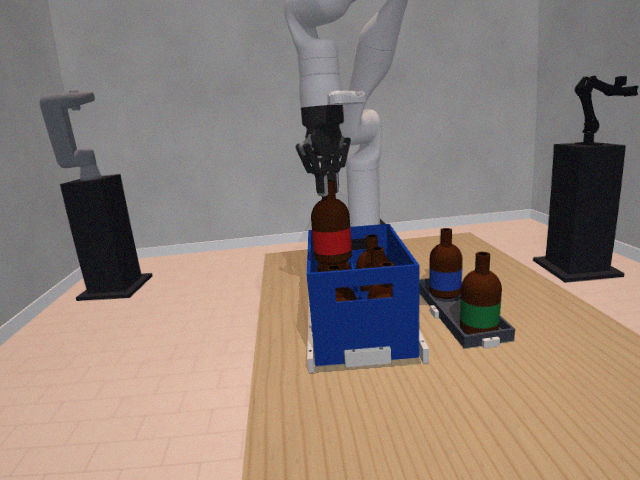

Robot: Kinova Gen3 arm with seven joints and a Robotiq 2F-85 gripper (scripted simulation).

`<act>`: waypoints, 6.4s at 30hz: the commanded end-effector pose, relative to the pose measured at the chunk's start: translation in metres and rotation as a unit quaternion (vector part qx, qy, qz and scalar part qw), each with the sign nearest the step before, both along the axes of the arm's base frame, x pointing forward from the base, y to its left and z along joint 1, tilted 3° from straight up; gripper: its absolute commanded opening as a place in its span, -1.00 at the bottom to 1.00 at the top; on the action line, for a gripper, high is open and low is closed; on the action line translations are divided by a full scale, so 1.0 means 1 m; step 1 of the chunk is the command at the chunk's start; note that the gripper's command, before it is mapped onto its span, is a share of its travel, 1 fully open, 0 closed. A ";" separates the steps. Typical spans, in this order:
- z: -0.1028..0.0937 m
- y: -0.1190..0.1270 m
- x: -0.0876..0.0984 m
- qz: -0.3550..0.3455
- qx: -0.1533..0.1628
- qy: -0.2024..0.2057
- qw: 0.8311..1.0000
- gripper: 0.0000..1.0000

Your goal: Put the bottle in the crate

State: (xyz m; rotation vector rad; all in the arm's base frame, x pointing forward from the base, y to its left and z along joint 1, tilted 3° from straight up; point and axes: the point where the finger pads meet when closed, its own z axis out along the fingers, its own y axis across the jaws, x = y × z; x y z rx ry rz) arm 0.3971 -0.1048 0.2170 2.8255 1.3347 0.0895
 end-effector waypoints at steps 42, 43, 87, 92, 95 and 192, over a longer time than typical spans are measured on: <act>-0.001 0.000 0.000 0.000 0.000 -0.001 1.000 -1.00; -0.002 0.000 0.000 0.000 0.000 -0.001 1.000 -1.00; -0.039 0.000 0.003 0.000 0.000 -0.001 1.000 -1.00; -0.039 0.000 0.003 0.000 0.000 -0.001 1.000 -1.00; -0.039 0.000 0.003 0.000 0.000 -0.001 1.000 -1.00; -0.079 0.001 0.005 0.000 0.000 -0.001 1.000 -1.00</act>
